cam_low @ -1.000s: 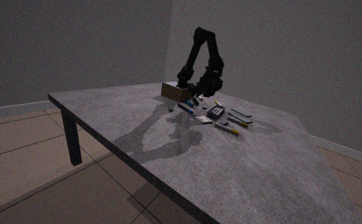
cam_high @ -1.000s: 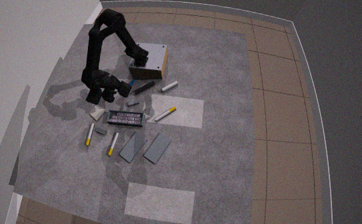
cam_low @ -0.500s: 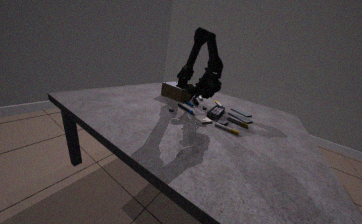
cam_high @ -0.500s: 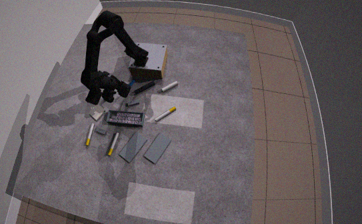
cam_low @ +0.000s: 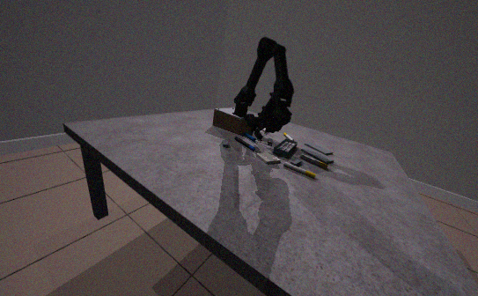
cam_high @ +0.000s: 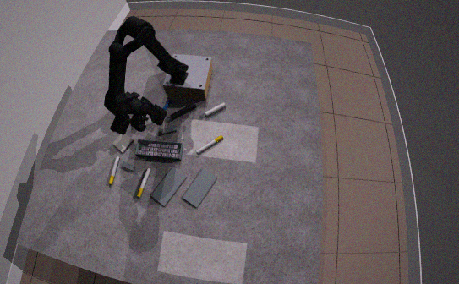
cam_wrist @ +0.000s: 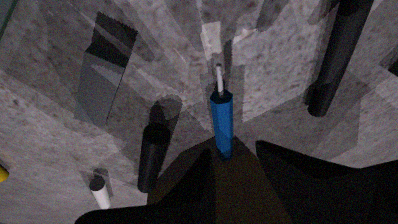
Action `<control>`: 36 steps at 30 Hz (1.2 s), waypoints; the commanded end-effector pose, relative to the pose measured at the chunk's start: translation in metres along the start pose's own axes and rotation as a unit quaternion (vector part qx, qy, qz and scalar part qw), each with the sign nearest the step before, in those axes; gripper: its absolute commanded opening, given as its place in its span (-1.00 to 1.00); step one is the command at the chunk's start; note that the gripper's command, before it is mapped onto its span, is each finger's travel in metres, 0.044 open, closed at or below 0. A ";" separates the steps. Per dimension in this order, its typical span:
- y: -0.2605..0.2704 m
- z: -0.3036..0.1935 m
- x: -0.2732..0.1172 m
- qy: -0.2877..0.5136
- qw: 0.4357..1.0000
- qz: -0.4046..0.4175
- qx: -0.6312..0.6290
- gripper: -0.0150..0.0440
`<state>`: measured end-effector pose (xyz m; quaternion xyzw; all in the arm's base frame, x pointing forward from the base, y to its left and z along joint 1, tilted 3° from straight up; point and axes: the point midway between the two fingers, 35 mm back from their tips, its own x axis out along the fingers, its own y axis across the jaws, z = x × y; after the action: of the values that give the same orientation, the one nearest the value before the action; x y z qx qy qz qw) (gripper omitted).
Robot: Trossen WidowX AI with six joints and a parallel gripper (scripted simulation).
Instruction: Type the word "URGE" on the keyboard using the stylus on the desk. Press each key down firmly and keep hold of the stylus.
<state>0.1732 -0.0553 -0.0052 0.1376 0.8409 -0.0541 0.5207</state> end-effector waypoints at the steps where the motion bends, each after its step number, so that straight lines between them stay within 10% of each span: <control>1: 0.000 0.002 0.004 0.000 1.000 -0.001 -0.001 0.02; 36: 0.000 0.016 0.030 0.001 1.000 -0.001 -0.001 0.02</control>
<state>0.1744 -0.0541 -0.0363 0.1343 0.8415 -0.0521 0.5207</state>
